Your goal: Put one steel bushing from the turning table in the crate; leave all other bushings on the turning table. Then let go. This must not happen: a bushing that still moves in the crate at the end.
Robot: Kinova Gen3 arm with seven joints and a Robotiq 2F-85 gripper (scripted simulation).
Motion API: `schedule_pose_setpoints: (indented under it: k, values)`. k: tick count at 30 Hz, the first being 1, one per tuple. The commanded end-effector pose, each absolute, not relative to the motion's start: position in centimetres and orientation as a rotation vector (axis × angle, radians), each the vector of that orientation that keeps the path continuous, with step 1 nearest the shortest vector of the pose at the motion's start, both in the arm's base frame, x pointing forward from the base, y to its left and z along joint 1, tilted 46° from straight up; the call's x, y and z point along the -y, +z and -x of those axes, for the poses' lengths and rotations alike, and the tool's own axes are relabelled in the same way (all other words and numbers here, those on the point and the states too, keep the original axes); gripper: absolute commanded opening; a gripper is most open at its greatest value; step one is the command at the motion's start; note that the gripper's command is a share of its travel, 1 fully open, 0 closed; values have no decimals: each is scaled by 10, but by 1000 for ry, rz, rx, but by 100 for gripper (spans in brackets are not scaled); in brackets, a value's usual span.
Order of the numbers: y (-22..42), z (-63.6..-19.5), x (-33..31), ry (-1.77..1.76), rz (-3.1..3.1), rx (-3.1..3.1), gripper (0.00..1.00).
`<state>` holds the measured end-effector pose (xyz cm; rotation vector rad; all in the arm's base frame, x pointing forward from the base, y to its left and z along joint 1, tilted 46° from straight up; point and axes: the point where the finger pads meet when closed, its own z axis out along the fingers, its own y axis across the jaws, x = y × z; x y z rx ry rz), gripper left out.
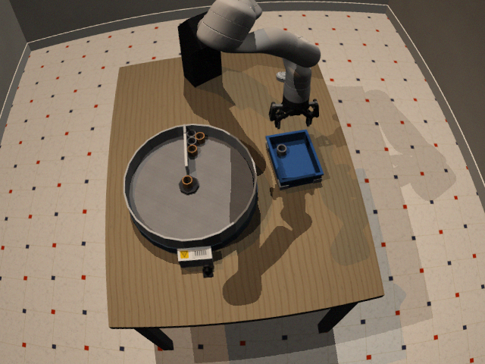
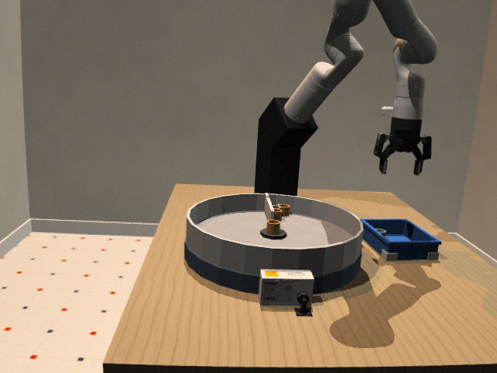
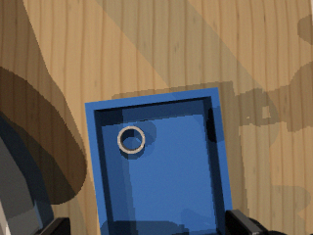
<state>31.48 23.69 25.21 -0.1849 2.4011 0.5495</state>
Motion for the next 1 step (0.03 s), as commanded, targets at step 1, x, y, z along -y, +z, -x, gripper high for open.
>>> schedule_pose_setpoints:
  k: [1]
  values:
    - [252,-315,-237,549,185,-2401,100]
